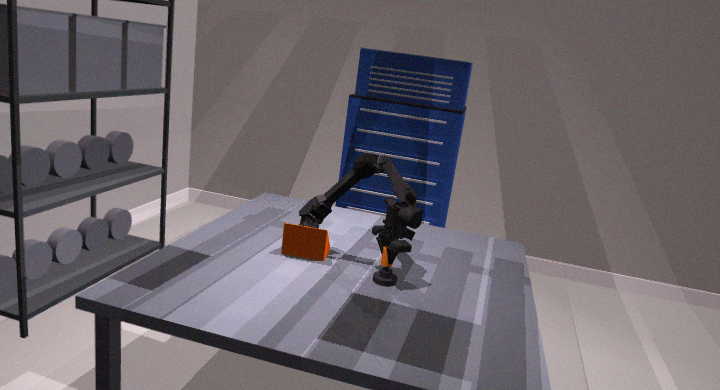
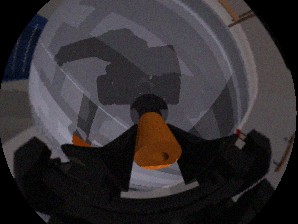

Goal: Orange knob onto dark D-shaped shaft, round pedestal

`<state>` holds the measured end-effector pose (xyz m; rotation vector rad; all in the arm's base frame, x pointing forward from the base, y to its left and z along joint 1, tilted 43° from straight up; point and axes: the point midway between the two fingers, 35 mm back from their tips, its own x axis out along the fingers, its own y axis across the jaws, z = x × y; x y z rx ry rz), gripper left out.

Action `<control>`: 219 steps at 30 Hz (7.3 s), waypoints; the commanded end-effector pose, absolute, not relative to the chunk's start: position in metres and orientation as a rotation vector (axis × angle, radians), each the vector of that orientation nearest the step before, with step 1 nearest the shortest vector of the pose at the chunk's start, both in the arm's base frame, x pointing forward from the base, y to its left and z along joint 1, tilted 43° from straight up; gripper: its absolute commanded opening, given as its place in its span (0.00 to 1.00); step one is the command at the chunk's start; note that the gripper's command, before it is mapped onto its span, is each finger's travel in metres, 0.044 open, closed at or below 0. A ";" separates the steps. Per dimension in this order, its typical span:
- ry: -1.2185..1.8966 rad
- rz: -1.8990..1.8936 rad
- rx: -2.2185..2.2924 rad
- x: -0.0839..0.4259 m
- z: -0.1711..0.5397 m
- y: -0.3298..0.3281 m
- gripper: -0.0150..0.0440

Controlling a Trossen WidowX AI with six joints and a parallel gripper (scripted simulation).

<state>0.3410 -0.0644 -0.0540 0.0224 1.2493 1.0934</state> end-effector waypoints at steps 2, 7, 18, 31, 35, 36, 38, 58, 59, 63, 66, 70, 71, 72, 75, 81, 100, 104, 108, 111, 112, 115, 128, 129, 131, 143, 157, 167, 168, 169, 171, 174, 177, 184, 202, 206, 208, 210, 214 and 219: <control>1.189 1.160 -0.058 0.340 -0.054 -0.063 0.25; 1.189 1.160 -0.058 0.341 -0.055 -0.062 0.25; 1.189 1.159 -0.058 0.344 -0.055 -0.065 0.25; 1.189 1.159 -0.058 0.347 -0.056 -0.064 0.25; 1.189 1.159 -0.058 0.348 -0.058 -0.062 0.25; 1.189 1.159 -0.058 0.348 -0.058 -0.062 0.25; 1.189 1.159 -0.058 0.348 -0.058 -0.062 0.25; 1.189 1.159 -0.058 0.342 -0.054 -0.064 0.25; 1.189 1.159 -0.058 0.341 -0.053 -0.064 0.25; 1.159 1.191 -0.098 0.340 -0.053 -0.064 0.25; 1.090 1.257 -0.185 0.340 -0.053 -0.064 0.25; 1.064 1.281 -0.217 0.340 -0.054 -0.063 0.25; 1.064 1.281 -0.217 0.340 -0.054 -0.062 0.25; 1.064 1.281 -0.217 0.340 -0.054 -0.062 0.25; 1.064 1.281 -0.217 0.341 -0.055 -0.062 0.25; 1.064 1.281 -0.217 0.342 -0.056 -0.063 0.25; 1.064 1.281 -0.217 0.347 -0.056 -0.063 0.25; 1.064 1.281 -0.217 0.347 -0.058 -0.062 0.25; 1.064 1.281 -0.217 0.347 -0.058 -0.062 0.25; 1.064 1.281 -0.217 0.347 -0.057 -0.063 0.25; 1.064 1.281 -0.217 0.347 -0.057 -0.062 0.25; 1.064 1.281 -0.217 0.346 -0.058 -0.062 0.25; 1.064 1.281 -0.217 0.341 -0.054 -0.064 0.25; 1.064 1.281 -0.217 0.340 -0.053 -0.064 0.25; 1.059 1.286 -0.224 0.340 -0.053 -0.064 0.25; 0.930 1.393 -0.375 0.340 -0.055 -0.062 0.25; 0.930 1.392 -0.375 0.344 -0.055 -0.066 0.25; 0.929 1.392 -0.375 0.348 -0.054 -0.066 0.25; 0.929 1.392 -0.375 0.347 -0.054 -0.065 0.25; 0.929 1.392 -0.375 0.347 -0.054 -0.065 0.25; 0.929 1.392 -0.375 0.347 -0.054 -0.065 0.25; 0.929 1.392 -0.375 0.346 -0.055 -0.064 0.25; 0.929 1.392 -0.375 0.346 -0.055 -0.064 0.25; 0.929 1.392 -0.375 0.345 -0.056 -0.063 0.25; 0.930 1.393 -0.375 0.340 -0.056 -0.061 0.25; 0.930 1.393 -0.375 0.341 -0.056 -0.062 0.25; 0.930 1.393 -0.375 0.342 -0.056 -0.062 0.25; 0.930 1.392 -0.375 0.342 -0.057 -0.062 0.25; 0.930 1.392 -0.375 0.342 -0.057 -0.062 0.25; 0.930 1.392 -0.375 0.343 -0.056 -0.064 0.25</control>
